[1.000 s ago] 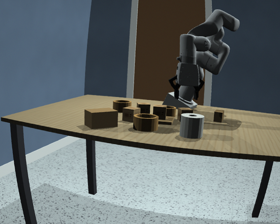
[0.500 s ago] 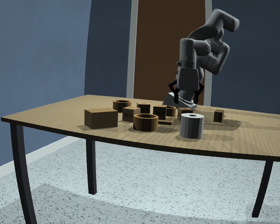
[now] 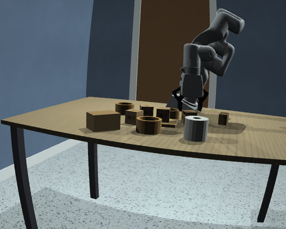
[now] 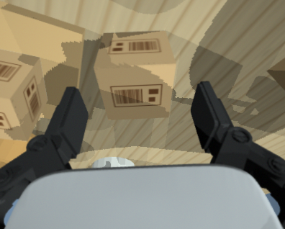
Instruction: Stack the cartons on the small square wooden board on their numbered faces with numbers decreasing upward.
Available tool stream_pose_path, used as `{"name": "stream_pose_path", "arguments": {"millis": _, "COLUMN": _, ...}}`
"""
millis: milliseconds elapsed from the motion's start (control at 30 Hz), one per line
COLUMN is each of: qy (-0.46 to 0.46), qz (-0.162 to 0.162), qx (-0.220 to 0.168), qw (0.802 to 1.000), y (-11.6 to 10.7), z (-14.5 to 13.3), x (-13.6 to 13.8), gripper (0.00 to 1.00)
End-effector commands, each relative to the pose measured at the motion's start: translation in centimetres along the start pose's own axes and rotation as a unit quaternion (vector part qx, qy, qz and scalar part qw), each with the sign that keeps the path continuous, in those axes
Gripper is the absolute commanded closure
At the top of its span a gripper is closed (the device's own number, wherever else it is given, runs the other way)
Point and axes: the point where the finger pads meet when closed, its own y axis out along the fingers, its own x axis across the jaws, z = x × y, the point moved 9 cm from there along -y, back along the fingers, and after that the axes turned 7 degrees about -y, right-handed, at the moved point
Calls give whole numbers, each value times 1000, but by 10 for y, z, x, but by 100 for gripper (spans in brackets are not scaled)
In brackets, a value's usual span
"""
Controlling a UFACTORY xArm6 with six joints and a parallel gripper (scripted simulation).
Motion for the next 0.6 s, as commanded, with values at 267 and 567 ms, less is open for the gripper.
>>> {"name": "stream_pose_path", "arguments": {"millis": 267, "qy": 0, "qz": 1, "qx": -1, "qw": 1000, "y": 14, "z": -1, "x": -1, "gripper": 0}}
{"name": "stream_pose_path", "arguments": {"millis": 567, "qy": 0, "qz": 2, "qx": 0, "qw": 1000, "y": 22, "z": 0, "x": -1, "gripper": 0}}
